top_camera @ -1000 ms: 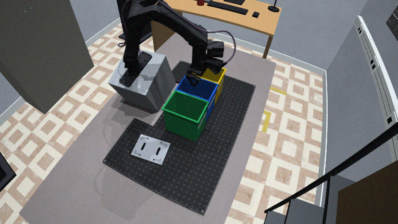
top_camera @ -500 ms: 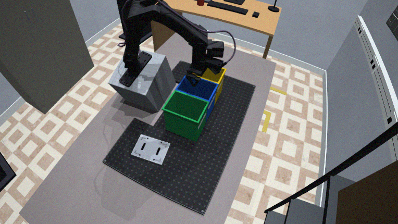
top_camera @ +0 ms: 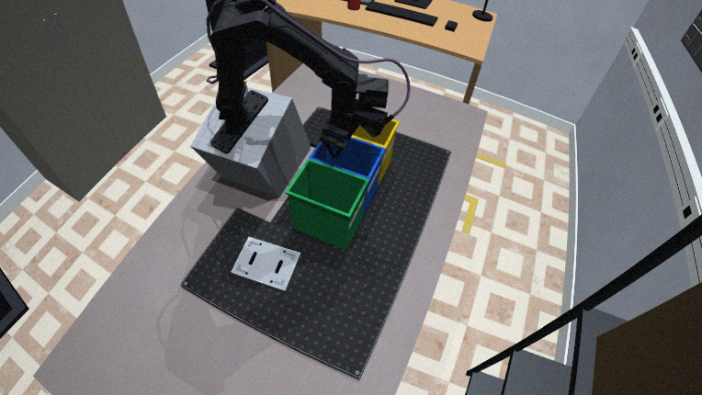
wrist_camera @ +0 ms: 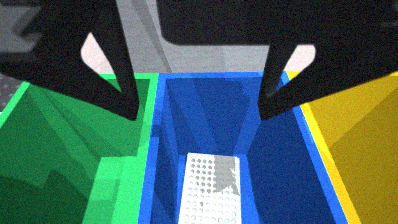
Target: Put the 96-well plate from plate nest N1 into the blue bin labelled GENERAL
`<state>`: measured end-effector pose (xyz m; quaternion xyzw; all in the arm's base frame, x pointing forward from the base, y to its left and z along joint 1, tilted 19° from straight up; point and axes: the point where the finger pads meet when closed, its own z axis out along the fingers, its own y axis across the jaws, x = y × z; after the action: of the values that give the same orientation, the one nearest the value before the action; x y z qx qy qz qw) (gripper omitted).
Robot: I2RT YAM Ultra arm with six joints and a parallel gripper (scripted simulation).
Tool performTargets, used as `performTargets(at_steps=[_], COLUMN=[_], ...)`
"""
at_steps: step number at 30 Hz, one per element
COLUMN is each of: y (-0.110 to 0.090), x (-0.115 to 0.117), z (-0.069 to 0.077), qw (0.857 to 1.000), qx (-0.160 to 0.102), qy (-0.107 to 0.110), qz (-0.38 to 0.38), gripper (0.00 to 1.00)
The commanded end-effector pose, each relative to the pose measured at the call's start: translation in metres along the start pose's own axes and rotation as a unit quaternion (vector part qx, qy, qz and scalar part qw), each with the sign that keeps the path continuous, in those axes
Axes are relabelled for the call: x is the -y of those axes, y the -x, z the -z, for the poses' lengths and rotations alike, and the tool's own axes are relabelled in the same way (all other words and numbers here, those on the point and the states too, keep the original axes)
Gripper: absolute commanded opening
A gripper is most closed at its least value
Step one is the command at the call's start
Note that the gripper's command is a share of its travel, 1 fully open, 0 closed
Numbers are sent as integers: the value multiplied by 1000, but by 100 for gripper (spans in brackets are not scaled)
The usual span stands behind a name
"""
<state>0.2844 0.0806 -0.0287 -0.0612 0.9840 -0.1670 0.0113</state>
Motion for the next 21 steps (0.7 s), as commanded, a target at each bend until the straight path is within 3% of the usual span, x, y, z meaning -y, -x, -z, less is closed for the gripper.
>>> performTargets(at_steps=[1, 21], y=[0, -18], x=[16, 73], z=[4, 4], qw=[1000, 1000], qx=[18, 17], qy=[-2, -4], qz=[6, 6], gripper=[82, 82])
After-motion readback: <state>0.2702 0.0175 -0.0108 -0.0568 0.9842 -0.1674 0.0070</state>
